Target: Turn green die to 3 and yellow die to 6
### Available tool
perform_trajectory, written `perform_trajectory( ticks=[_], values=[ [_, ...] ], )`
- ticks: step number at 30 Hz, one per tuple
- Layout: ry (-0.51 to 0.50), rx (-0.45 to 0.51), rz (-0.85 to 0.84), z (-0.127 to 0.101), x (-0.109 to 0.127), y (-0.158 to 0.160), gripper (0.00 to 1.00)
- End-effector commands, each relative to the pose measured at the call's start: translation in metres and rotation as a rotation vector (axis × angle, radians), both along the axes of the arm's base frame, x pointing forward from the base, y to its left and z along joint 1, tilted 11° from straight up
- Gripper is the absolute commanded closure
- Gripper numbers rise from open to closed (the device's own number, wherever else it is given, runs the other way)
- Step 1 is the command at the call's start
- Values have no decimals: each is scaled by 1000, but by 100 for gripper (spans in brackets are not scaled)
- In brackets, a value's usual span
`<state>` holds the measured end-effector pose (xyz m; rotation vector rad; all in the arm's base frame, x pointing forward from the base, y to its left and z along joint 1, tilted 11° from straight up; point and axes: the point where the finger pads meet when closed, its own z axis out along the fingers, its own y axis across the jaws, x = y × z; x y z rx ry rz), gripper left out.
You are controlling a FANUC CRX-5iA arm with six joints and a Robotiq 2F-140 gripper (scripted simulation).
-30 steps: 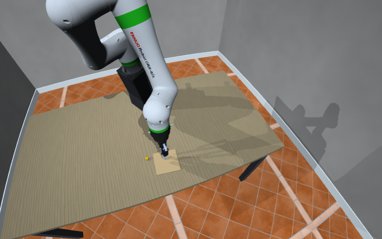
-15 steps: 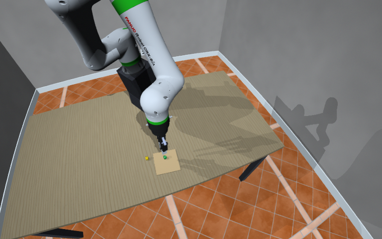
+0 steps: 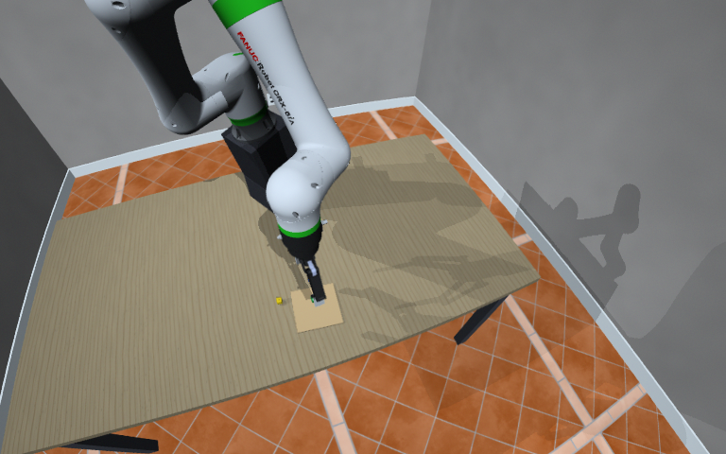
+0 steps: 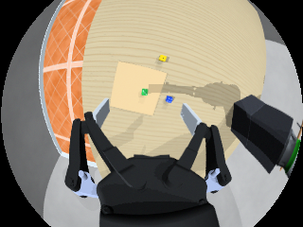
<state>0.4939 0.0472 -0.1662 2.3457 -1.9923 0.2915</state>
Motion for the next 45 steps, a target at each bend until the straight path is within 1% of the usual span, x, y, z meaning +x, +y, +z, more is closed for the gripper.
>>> perform_trajectory(
  ticks=[1,6,8,10,12,15,19,20,26,27,29,30,31,37,38,39,41,43,45],
  values=[
    [0,0,0,0,0,0,0],
    [-1,1,-5,0,0,0,0],
    [-6,4,-36,0,0,-2,0],
    [-18,12,-108,0,0,-7,0],
    [-18,12,-108,0,0,-7,0],
    [-46,32,-282,0,0,-18,0],
    [-63,44,-389,-1,-1,-25,0],
    [-73,51,-451,-1,-1,-28,0],
    [-108,75,-662,-1,-2,-42,0],
    [-112,78,-691,-1,-2,-43,0],
    [-112,78,-691,-1,-2,-43,0],
    [-130,91,-799,-1,-3,-50,0],
    [-130,91,-800,-1,-3,-50,0],
    [-165,116,-1020,-2,-5,-64,0],
    [-165,116,-1020,-2,-5,-64,0],
    [-176,124,-1090,-2,-5,-68,0],
    [-182,128,-1127,-2,-6,-70,0],
    [-198,139,-1223,-2,-7,-76,0],
    [-199,139,-1228,-2,-7,-76,0]
  ],
)
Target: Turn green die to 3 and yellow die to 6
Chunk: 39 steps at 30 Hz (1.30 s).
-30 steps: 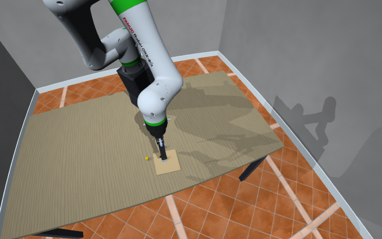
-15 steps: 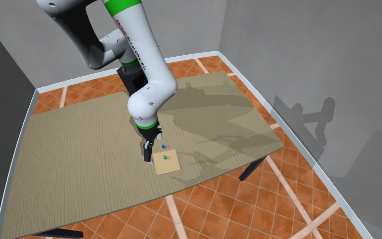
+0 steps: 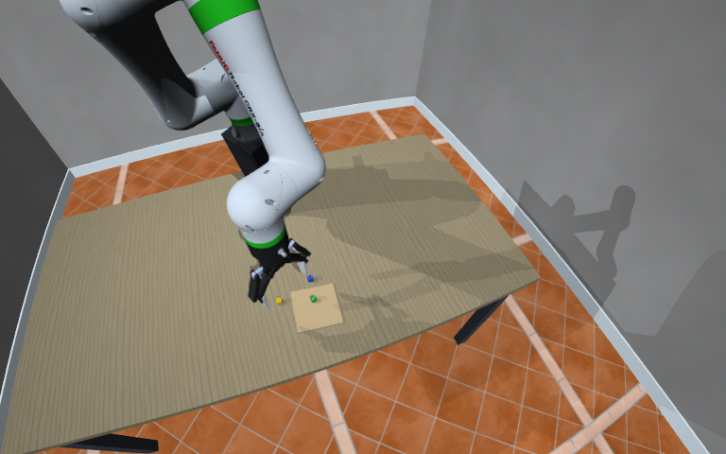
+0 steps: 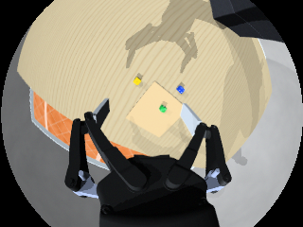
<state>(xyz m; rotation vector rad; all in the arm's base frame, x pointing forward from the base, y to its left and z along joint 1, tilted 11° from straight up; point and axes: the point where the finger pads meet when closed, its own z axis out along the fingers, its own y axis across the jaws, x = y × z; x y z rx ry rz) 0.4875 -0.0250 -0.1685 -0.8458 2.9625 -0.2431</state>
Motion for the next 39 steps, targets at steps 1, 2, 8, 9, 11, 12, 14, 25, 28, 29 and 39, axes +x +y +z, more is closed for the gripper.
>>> perform_trajectory(
  ticks=[1,2,8,9,11,12,14,25,28,29,39],
  values=[
    [-29,-14,-73,0,0,-4,0],
    [-43,-5,-168,0,-1,-10,0],
    [-73,17,-372,-1,-4,-22,0],
    [-77,19,-395,-1,-4,-23,0],
    [-85,25,-449,-1,-5,-26,0],
    [-91,30,-491,-1,-6,-29,0],
    [-98,35,-541,-1,-7,-32,0],
    [-101,37,-558,-1,-7,-33,81],
    [-101,37,-558,-1,-7,-33,81],
    [-101,37,-558,-1,-7,-33,81],
    [-101,37,-558,-1,-7,-33,81]
  ],
)
